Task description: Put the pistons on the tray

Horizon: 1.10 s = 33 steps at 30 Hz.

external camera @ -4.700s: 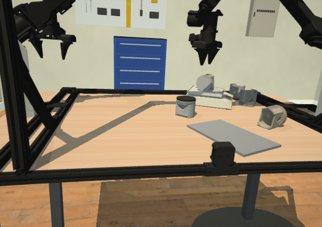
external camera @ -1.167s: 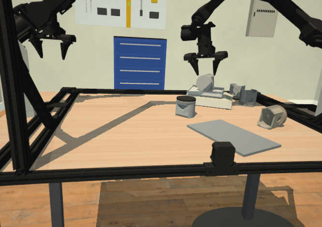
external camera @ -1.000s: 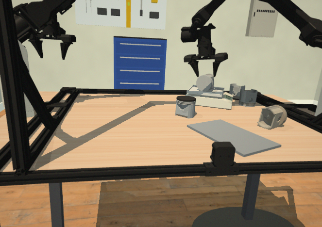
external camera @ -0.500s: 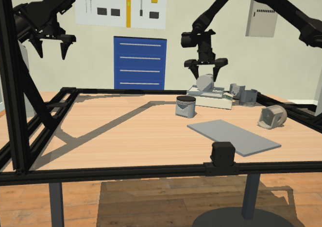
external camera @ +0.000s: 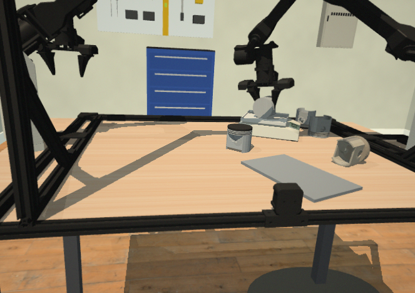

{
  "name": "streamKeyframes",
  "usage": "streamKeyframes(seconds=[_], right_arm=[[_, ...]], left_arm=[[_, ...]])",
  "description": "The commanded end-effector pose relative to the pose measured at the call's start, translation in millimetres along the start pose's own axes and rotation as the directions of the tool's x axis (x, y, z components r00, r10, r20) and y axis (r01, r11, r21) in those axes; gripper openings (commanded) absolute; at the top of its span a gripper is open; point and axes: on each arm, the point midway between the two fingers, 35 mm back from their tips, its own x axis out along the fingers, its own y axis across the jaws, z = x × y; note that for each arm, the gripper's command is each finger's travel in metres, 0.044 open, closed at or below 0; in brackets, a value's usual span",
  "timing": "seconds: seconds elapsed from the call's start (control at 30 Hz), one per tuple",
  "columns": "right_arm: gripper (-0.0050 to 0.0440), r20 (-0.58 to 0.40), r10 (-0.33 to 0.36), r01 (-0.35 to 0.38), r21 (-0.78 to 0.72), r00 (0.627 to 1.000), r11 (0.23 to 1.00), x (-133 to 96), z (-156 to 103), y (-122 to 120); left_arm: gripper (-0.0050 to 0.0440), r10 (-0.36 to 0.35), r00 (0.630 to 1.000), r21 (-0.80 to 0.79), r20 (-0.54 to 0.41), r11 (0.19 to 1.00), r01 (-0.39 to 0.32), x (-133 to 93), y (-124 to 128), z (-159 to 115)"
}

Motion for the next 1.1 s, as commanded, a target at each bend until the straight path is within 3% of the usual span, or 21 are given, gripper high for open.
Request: streamKeyframes(seconds=[0.0,0.63,1.07], right_arm=[[0.0158,0.006,-0.011,0.011,0.009,1.0,1.0,4.6,2.7,-2.0],[0.0158,0.006,-0.011,0.011,0.009,1.0,1.0,2.9,2.9,-2.2],[0.0158,0.006,-0.011,0.011,0.009,1.0,1.0,-18.4,5.1,-5.1]], left_arm=[[0.044,-0.003,1.0,0.001,0.001,1.0,0.003,0.0,-0.5,0.0],[0.044,-0.003,1.0,0.001,0.001,1.0,0.003,0.0,-0.5,0.0],[0.044,-0.003,1.0,0.001,0.001,1.0,0.003,0.0,-0.5,0.0]])
